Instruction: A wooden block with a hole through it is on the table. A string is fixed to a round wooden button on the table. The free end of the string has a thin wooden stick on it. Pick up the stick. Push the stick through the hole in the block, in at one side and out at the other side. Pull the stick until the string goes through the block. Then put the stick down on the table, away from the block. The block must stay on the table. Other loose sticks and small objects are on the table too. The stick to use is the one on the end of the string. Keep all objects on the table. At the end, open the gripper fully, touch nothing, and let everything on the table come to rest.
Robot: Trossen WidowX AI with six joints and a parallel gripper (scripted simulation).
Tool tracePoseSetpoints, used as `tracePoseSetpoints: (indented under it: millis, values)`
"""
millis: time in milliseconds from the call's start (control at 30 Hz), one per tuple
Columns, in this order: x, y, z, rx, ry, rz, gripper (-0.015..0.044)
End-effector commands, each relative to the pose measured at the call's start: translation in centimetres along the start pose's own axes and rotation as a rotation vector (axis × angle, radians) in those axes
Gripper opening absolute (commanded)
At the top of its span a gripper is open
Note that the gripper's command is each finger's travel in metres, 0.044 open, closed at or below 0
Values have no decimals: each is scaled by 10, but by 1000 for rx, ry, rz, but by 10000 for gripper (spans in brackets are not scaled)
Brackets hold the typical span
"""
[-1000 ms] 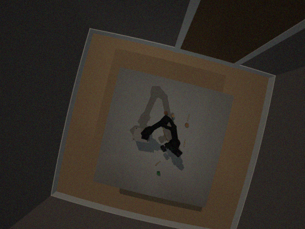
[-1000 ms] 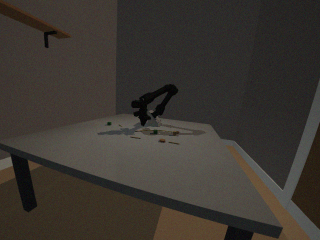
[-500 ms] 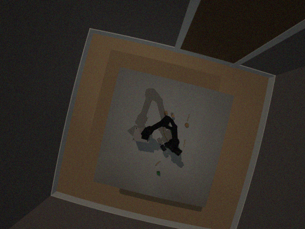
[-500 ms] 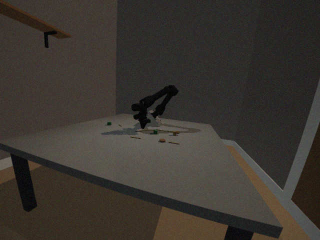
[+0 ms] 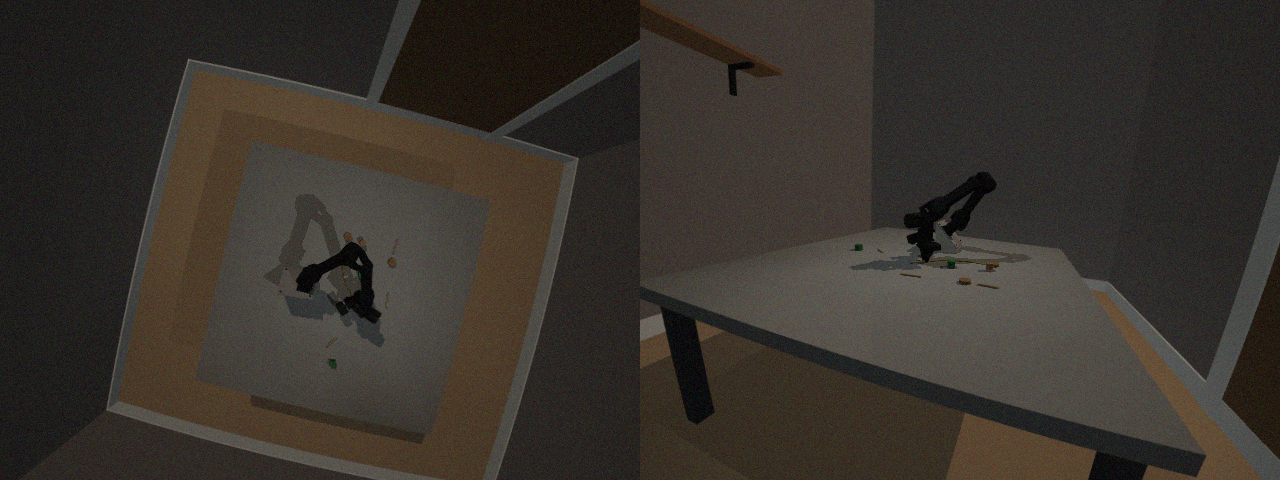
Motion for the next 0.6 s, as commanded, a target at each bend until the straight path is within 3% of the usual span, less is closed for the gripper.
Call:
tracePoseSetpoints:
  millis: [0, 133, 567]
  values:
    - [0, 0, 0, 0, 0, 0, 97]
    - [0, 0, 0, 0, 0, 0, 0]
    - [-6, -1, 0, 0, 1, -1, 0]
Point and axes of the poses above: the point midway between the two fingers, 35 mm back from their tips, its own x axis out along the fingers, its own z axis across the jaws, y = z × x, the point moved 10 cm from there along -x, back along the fingers, and after that the axes turned 3 degrees about x, right-handed, at the moved point
